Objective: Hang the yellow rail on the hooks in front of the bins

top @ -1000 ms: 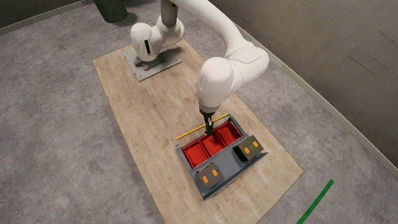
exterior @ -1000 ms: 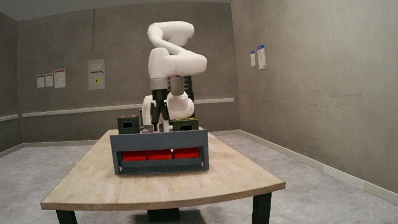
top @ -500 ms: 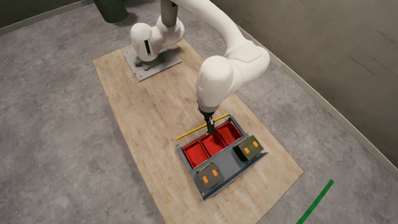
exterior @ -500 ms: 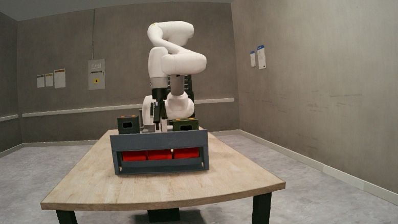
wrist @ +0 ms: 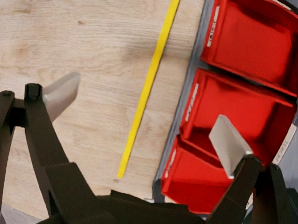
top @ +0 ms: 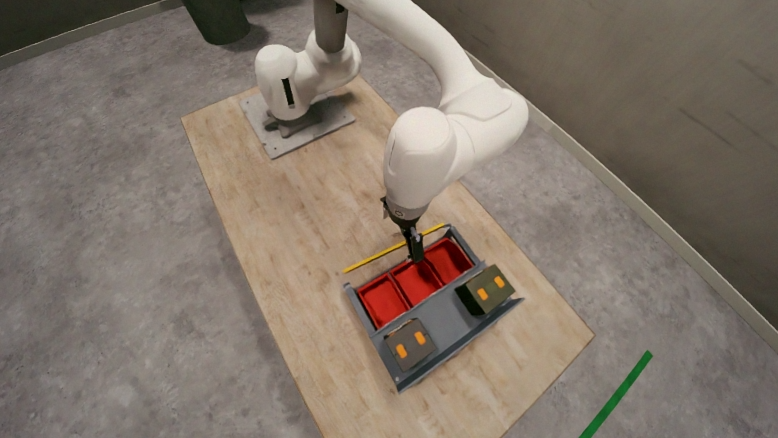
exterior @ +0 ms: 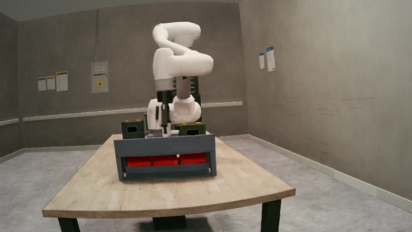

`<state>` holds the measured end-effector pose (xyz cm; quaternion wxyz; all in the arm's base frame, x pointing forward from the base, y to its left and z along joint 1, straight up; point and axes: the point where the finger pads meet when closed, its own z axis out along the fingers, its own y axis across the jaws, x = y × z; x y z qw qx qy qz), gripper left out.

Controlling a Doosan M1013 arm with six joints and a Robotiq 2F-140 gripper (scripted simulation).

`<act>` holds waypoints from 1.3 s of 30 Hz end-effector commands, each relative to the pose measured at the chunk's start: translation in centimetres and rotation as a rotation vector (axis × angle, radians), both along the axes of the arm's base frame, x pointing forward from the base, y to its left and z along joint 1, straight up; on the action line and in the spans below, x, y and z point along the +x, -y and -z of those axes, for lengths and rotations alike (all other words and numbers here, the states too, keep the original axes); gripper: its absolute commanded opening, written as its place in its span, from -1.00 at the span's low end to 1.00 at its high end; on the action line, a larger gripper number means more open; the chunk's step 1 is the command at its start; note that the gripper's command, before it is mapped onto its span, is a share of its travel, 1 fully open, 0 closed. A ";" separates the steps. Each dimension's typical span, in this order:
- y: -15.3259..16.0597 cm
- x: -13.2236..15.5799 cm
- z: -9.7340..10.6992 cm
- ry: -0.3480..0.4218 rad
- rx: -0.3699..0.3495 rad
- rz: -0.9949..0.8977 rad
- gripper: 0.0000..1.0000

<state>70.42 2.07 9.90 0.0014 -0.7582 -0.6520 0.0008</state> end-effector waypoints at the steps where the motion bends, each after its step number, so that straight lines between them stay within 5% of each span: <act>1: 0.0 0.0 -0.1 0.000 0.000 0.000 1.00; 15: 0.0 -0.1 -0.2 0.000 0.000 0.000 1.00; 16: 0.0 -0.1 -0.2 0.000 0.000 0.000 -0.27; 39: 0.0 -0.1 -0.2 0.000 0.000 0.000 -0.27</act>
